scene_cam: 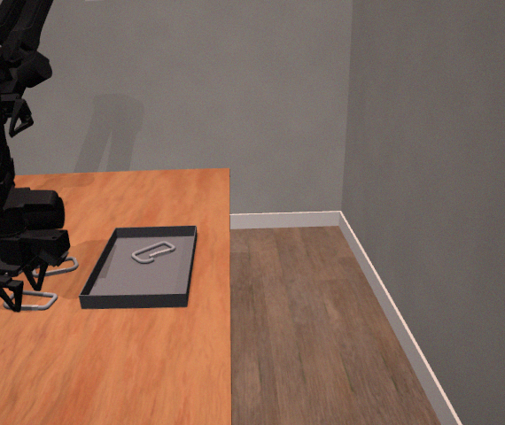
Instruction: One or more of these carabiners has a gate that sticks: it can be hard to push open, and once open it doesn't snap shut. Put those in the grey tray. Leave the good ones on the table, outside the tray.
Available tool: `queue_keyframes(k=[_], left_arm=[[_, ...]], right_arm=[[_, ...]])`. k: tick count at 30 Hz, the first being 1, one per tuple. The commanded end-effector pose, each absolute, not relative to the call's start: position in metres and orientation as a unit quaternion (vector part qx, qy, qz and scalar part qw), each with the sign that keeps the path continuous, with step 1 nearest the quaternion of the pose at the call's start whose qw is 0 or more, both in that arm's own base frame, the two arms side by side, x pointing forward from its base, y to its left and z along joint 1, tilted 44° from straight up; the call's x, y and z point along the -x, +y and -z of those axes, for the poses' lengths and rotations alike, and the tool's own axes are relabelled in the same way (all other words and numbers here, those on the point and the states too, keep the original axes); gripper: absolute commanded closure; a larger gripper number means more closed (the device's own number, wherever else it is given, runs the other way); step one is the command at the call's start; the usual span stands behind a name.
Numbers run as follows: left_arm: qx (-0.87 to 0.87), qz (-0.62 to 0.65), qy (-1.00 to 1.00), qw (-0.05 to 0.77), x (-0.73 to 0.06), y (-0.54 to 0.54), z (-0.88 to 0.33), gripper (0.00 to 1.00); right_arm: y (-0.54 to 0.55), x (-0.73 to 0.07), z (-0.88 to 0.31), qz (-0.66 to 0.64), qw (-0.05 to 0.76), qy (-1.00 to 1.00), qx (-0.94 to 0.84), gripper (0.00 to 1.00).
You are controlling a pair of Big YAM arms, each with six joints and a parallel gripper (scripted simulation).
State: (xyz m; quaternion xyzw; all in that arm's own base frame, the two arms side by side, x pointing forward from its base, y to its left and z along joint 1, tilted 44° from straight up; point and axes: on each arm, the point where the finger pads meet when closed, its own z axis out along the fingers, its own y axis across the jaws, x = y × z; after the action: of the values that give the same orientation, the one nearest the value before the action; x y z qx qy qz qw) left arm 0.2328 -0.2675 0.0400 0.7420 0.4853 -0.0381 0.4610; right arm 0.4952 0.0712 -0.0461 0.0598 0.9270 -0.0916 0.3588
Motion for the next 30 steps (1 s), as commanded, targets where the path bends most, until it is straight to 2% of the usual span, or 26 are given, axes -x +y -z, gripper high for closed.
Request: queue_keyframes(k=[1,2,14,17,18,24,25,30], left_arm=[[-0.745,0.037,0.481,0.461,-0.235,-0.270,-0.041,0.00],[-0.745,0.037,0.481,0.461,-0.235,-0.270,-0.041,0.00],[-0.745,0.037,0.481,0.461,-0.235,-0.270,-0.041,0.00],[-0.745,0.037,0.481,0.461,-0.235,-0.270,-0.041,0.00],[-0.745,0.037,0.481,0.461,-0.235,-0.270,-0.041,0.00],[-0.745,0.037,0.481,0.461,-0.235,-0.270,-0.041,0.00],[-0.745,0.037,0.481,0.461,-0.235,-0.270,-0.041,0.00],[-0.745,0.037,0.481,0.461,-0.235,-0.270,-0.041,0.00]], right_arm=[[0.071,-0.503,0.039,0.088,0.371,0.923,-0.061,0.39],[0.073,-0.498,0.042,0.089,0.365,0.925,-0.060,0.50],[0.071,-0.500,0.041,0.089,0.369,0.923,-0.060,0.50],[0.073,-0.497,0.042,0.089,0.365,0.925,-0.060,0.16],[0.073,-0.497,0.042,0.089,0.365,0.925,-0.060,0.12],[0.073,-0.497,0.042,0.089,0.365,0.925,-0.060,0.12],[0.082,-0.501,0.031,0.085,0.377,0.921,-0.047,0.01],[0.103,-0.492,0.026,0.076,0.374,0.924,-0.010,0.00]])
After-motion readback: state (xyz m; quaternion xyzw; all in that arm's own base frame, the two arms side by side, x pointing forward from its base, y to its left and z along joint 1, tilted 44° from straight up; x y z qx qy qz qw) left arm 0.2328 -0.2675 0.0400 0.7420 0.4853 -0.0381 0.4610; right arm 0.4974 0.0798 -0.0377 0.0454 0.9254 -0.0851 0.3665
